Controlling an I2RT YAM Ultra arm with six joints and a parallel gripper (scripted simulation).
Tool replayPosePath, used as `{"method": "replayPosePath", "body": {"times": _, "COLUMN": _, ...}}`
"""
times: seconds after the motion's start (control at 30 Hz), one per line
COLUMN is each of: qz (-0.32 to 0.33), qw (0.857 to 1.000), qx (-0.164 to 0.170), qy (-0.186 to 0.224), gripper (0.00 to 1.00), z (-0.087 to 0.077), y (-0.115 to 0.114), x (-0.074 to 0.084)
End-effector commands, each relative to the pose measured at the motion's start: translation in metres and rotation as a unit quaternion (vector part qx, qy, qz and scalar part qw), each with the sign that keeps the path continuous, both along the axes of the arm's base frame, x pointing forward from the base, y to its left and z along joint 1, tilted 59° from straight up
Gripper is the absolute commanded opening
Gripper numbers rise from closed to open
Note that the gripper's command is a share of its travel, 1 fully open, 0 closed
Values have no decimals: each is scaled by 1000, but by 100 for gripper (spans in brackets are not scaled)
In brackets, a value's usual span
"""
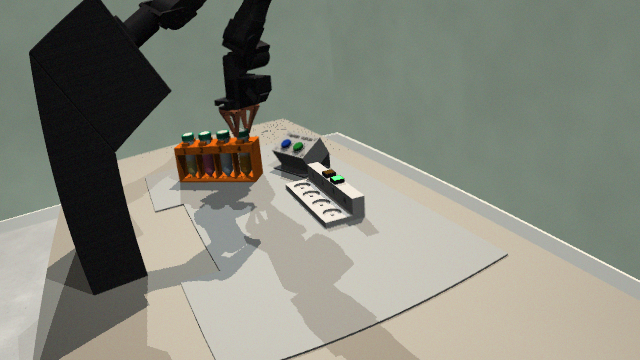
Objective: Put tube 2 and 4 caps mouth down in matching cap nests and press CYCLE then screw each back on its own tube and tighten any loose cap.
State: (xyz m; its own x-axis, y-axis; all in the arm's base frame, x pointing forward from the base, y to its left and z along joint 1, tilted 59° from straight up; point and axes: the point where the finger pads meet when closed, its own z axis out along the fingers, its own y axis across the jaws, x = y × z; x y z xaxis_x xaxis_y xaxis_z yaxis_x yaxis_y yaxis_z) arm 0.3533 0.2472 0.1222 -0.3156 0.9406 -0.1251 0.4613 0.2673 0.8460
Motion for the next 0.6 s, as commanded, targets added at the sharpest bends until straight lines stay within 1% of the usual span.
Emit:
{"method": "replayPosePath", "body": {"times": 0.0, "qz": -5, "qw": 1000, "qx": 12, "qy": 1, "gripper": 49, "z": 3, "y": 1, "x": -1}}
{"method": "replayPosePath", "body": {"times": 0.33, "qz": -5, "qw": 1000, "qx": 12, "qy": 1, "gripper": 49, "z": 2, "y": 1, "x": -1}}
{"method": "replayPosePath", "body": {"times": 0.4, "qz": 38, "qw": 998, "qx": -57, "qy": -17, "gripper": 49, "z": 3, "y": 1, "x": -1}}
{"method": "replayPosePath", "body": {"times": 0.47, "qz": 38, "qw": 998, "qx": -57, "qy": -17, "gripper": 49, "z": 3, "y": 1, "x": -1}}
{"method": "replayPosePath", "body": {"times": 0.5, "qz": 59, "qw": 994, "qx": -91, "qy": -25, "gripper": 49, "z": 3, "y": 1, "x": -1}}
{"method": "replayPosePath", "body": {"times": 0.57, "qz": 102, "qw": 981, "qx": -159, "qy": -43, "gripper": 49, "z": 3, "y": 1, "x": -1}}
